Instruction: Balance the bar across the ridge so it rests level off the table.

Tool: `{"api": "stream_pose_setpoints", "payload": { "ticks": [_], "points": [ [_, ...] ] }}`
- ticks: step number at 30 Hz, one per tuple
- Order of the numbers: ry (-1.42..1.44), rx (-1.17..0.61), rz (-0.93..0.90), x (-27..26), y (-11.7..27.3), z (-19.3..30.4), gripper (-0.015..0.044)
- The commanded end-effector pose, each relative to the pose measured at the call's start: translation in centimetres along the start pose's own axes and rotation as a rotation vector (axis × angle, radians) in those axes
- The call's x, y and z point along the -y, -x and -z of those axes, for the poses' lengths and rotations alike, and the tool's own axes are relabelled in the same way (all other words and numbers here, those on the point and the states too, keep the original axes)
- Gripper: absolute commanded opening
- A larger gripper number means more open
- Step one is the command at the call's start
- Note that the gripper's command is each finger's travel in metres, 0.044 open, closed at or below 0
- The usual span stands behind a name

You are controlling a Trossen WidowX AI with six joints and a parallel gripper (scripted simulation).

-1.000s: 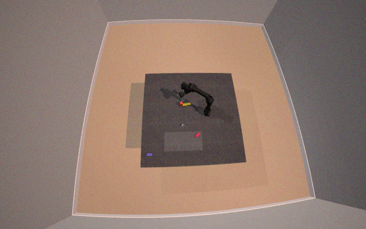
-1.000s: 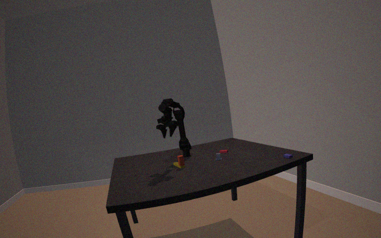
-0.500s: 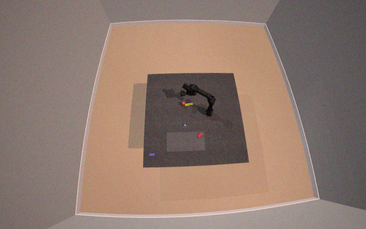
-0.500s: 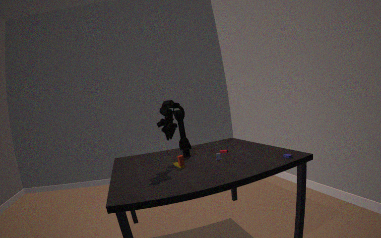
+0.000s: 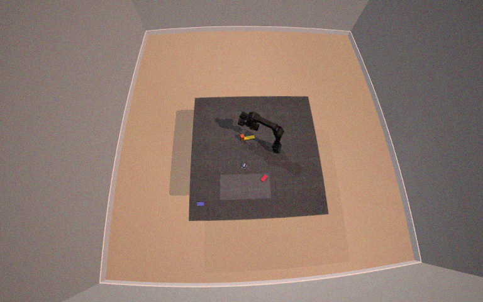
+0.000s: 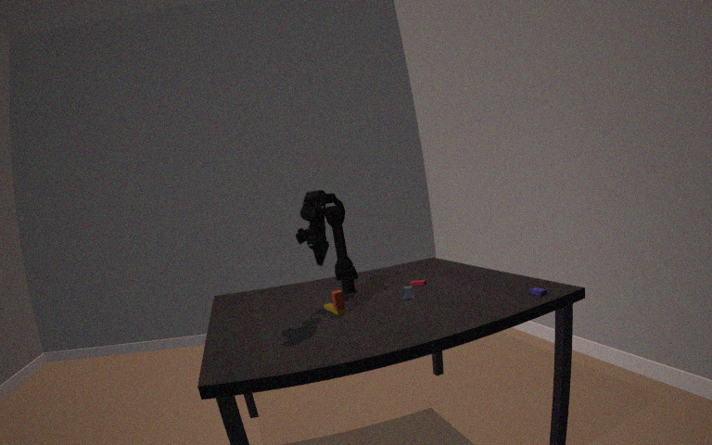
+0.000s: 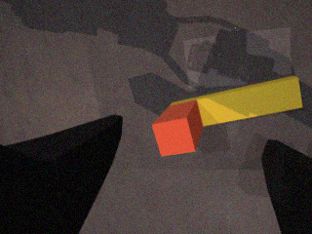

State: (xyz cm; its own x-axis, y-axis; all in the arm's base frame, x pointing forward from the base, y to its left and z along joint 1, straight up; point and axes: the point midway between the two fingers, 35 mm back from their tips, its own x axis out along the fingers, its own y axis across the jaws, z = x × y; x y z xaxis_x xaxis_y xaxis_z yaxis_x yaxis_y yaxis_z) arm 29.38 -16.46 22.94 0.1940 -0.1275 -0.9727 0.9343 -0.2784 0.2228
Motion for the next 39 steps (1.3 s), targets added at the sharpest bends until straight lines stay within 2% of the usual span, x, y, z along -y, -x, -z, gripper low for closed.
{"api": "stream_pose_setpoints", "payload": {
  "ticks": [1,35,39],
  "points": [
    [-0.116,-0.013,0.026,0.3,-0.5,0.4,0.0315],
    [-1.083,0.051,0.206,2.7,-3.4,2.5,0.0315],
    [-1.125,0.058,0.213,2.8,-3.5,2.6,0.0315]
  ]
}}
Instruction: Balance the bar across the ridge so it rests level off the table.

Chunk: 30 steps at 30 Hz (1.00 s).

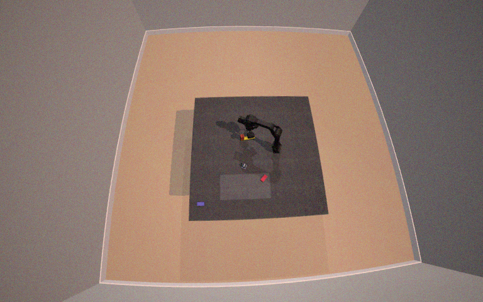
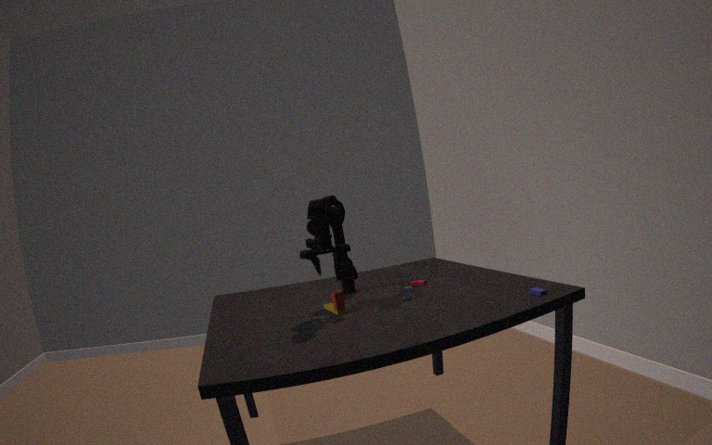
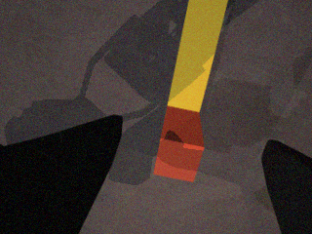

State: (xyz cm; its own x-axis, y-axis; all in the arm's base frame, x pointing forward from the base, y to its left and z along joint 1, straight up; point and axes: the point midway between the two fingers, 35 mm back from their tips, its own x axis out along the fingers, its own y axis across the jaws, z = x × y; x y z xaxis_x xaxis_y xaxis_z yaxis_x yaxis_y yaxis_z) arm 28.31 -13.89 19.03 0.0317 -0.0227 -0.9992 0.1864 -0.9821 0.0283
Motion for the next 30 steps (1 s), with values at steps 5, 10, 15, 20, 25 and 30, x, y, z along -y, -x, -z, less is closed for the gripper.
{"api": "stream_pose_setpoints", "payload": {
  "ticks": [5,10,15,20,25,30],
  "points": [
    [-0.044,0.007,0.013,0.2,-0.6,0.0,0.0315],
    [-0.044,0.007,0.013,0.0,-3.1,0.3,0.0315],
    [-0.044,0.007,0.013,-0.1,-6.6,0.4,0.0315],
    [-0.044,0.007,0.013,0.2,-10.0,0.1,0.0315],
    [-0.044,0.007,0.013,0.4,-11.7,-0.1,0.0315],
    [-0.044,0.007,0.013,0.4,-11.9,-0.1,0.0315]
  ]
}}
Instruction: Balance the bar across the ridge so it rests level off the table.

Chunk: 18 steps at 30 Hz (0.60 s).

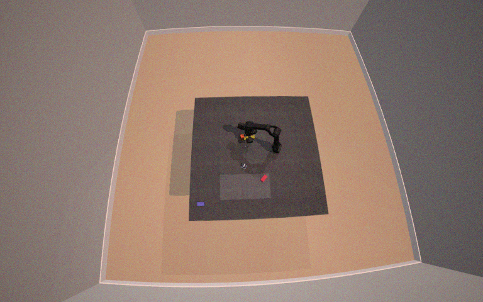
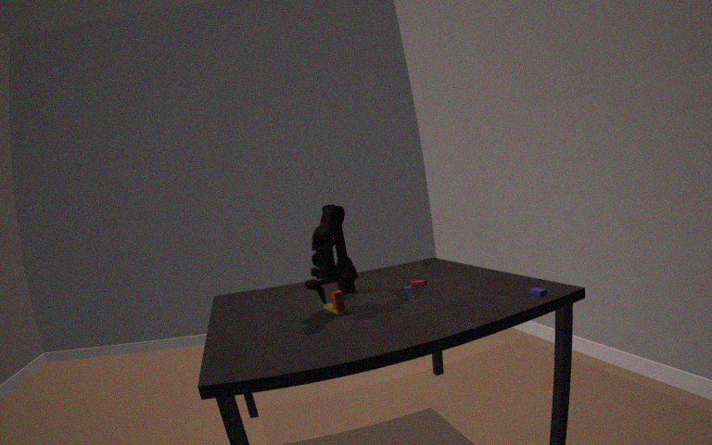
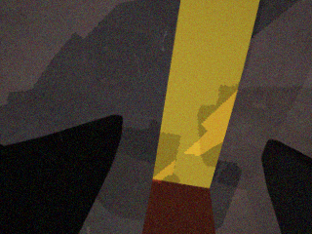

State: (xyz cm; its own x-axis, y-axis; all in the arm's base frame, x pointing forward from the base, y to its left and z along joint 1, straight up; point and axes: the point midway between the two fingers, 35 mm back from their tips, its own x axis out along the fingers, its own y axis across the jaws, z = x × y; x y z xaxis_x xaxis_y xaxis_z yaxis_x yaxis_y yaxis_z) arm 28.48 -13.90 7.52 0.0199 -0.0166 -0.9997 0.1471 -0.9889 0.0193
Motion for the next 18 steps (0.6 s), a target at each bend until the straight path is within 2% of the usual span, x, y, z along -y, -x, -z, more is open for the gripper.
{"api": "stream_pose_setpoints", "payload": {
  "ticks": [1,18],
  "points": [
    [-0.004,-0.003,0.005,0.1,-0.5,0.0,0.0315],
    [-0.004,-0.003,0.005,0.1,-2.8,0.0,0.0315]
  ]
}}
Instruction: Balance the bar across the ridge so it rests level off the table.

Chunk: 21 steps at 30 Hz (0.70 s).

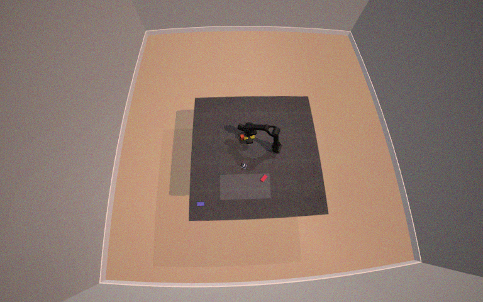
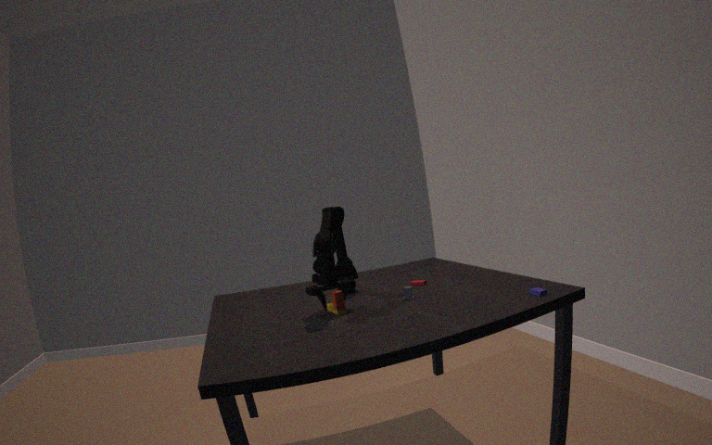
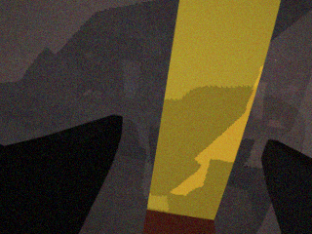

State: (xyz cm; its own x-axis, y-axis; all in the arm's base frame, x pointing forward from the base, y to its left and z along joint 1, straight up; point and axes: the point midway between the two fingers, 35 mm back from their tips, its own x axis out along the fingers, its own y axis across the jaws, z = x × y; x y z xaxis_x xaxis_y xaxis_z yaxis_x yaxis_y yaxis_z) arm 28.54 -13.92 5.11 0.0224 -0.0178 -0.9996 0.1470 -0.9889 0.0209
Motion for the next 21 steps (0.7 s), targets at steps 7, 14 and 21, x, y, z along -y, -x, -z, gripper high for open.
{"api": "stream_pose_setpoints", "payload": {
  "ticks": [7,14,21],
  "points": [
    [-0.004,-0.001,0.007,0.12,-0.37,0.01,0.0315],
    [0.0,0.003,0.002,0.05,-0.32,-0.07,0.0263],
    [0.0,0.003,0.002,0.05,-0.32,-0.07,0.0138]
  ]
}}
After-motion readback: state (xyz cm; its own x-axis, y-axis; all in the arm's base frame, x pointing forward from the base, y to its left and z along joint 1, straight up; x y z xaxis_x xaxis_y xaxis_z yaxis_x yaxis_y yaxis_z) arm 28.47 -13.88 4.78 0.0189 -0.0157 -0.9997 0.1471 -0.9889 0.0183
